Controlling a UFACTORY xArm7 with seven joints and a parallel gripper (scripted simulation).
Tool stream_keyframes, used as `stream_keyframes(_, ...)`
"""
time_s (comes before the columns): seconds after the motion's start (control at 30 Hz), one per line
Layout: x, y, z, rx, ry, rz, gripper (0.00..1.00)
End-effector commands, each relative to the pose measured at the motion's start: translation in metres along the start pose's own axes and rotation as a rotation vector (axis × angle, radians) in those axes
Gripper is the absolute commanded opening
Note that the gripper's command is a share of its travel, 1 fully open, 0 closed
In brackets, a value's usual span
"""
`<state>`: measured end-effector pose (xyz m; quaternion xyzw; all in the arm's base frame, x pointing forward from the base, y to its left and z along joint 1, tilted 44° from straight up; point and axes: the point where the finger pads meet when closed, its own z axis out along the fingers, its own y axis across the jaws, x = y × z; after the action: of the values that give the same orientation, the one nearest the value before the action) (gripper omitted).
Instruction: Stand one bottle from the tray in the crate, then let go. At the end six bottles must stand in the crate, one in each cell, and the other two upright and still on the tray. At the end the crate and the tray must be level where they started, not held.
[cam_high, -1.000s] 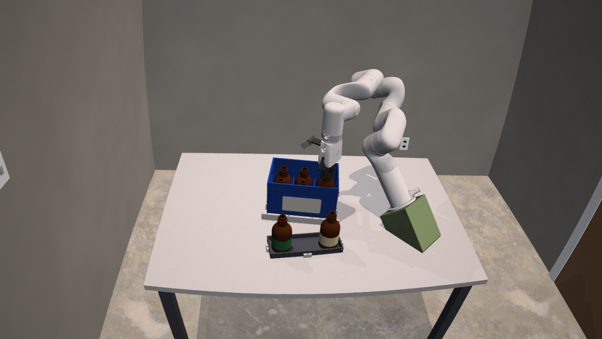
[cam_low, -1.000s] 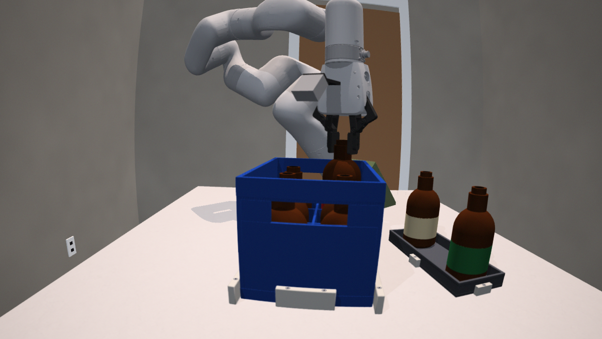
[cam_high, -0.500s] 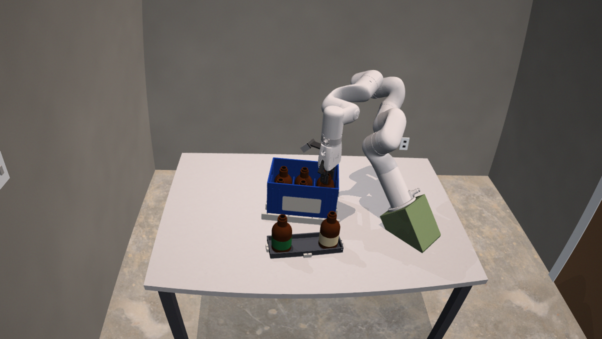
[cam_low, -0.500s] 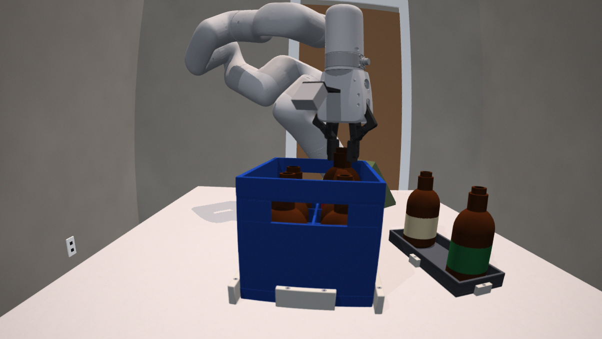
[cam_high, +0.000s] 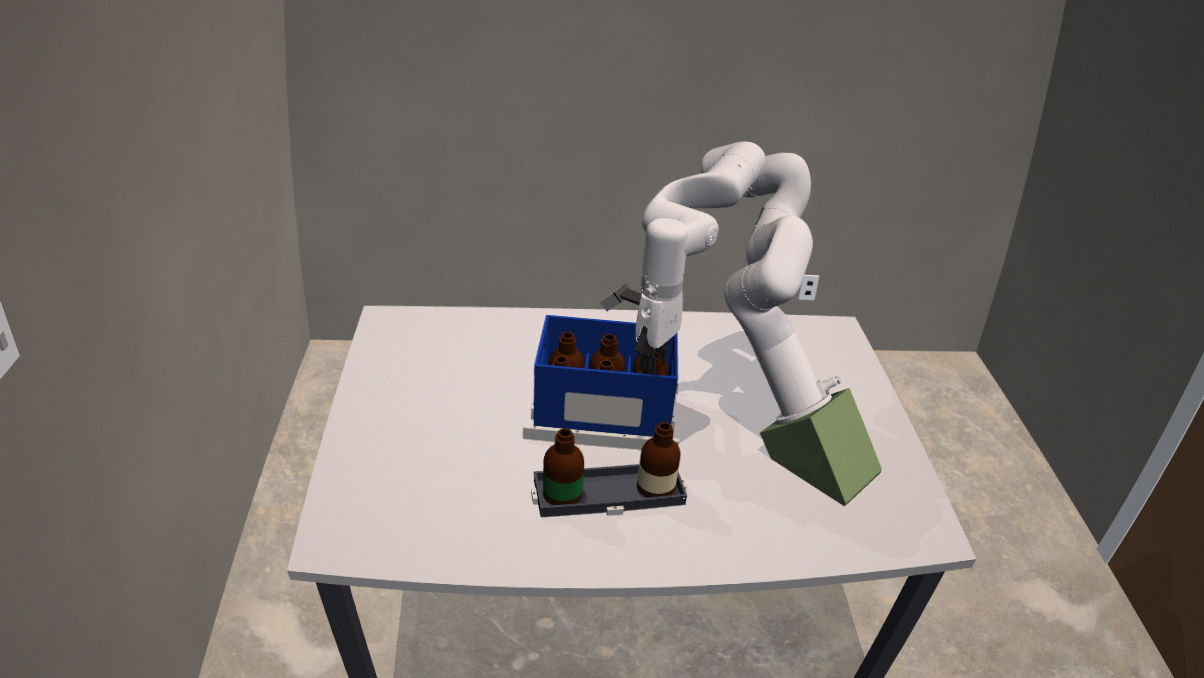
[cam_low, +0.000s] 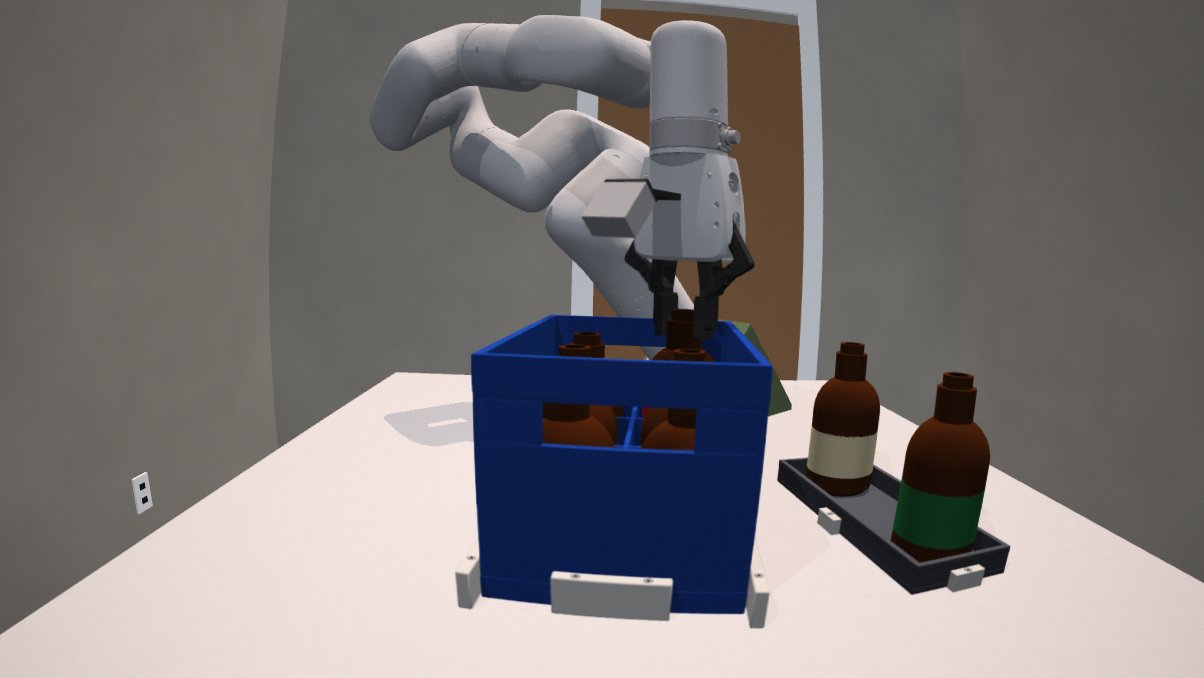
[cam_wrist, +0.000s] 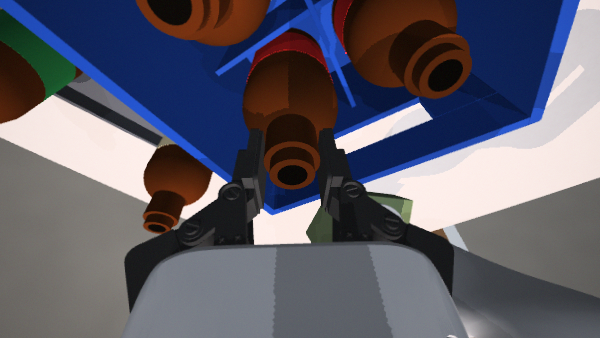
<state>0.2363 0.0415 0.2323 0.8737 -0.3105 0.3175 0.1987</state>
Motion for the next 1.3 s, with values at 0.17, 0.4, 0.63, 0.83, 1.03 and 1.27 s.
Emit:
stream_keyframes(0.17,0.0006,-0.0009,0.0035,0.003,0.001,0.001,0.0)
stream_keyframes(0.4,0.0006,-0.0009,0.0043,0.003,0.001,0.001,0.0)
stream_keyframes(0.63,0.0006,-0.0009,0.0044,0.003,0.001,0.001,0.0)
stream_keyframes(0.83,0.0006,-0.0009,0.0044,0.003,0.001,0.001,0.0)
stream_keyframes(1.03,0.0006,-0.0009,0.0045,0.003,0.001,0.001,0.0)
stream_keyframes(1.27,0.0007,-0.0009,0.005,0.003,0.001,0.001,0.0)
